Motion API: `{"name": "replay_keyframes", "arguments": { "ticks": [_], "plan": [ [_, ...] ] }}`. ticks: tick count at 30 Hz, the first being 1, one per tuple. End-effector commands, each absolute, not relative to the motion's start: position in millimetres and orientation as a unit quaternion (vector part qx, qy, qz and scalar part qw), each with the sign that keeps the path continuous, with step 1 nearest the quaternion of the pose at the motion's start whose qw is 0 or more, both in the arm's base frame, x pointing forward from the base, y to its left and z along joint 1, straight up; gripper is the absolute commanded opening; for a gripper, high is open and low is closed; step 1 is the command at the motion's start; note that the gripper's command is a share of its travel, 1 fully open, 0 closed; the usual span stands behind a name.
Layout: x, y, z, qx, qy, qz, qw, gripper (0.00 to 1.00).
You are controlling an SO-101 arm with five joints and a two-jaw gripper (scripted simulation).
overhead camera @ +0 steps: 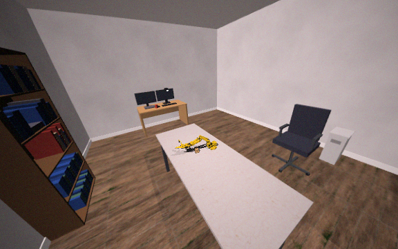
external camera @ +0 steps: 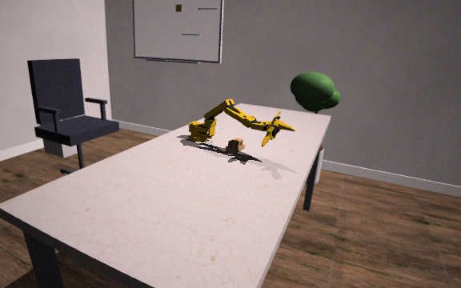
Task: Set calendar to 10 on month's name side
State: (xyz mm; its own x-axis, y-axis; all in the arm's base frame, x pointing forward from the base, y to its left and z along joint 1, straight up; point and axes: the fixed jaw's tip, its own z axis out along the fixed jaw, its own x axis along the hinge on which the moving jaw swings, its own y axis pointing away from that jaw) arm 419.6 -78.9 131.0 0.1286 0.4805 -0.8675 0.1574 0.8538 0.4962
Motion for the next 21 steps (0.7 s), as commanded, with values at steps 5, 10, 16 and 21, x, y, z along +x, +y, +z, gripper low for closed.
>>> {"name": "replay_keyframes", "arguments": {
  "ticks": [5, 10, 16, 21],
  "plan": [
    [410.6, -77.1, 203.3, 0.221, 0.585, 0.124, 0.77, 0.79],
    [404.9, -75.9, 222.1, 0.214, 0.567, 0.126, 0.785, 0.67],
    [388.3, -72.5, 268.0, 0.197, 0.52, 0.132, 0.821, 0.46],
    [373.6, -69.5, 301.9, 0.182, 0.483, 0.136, 0.845, 0.36]
  ]
}}
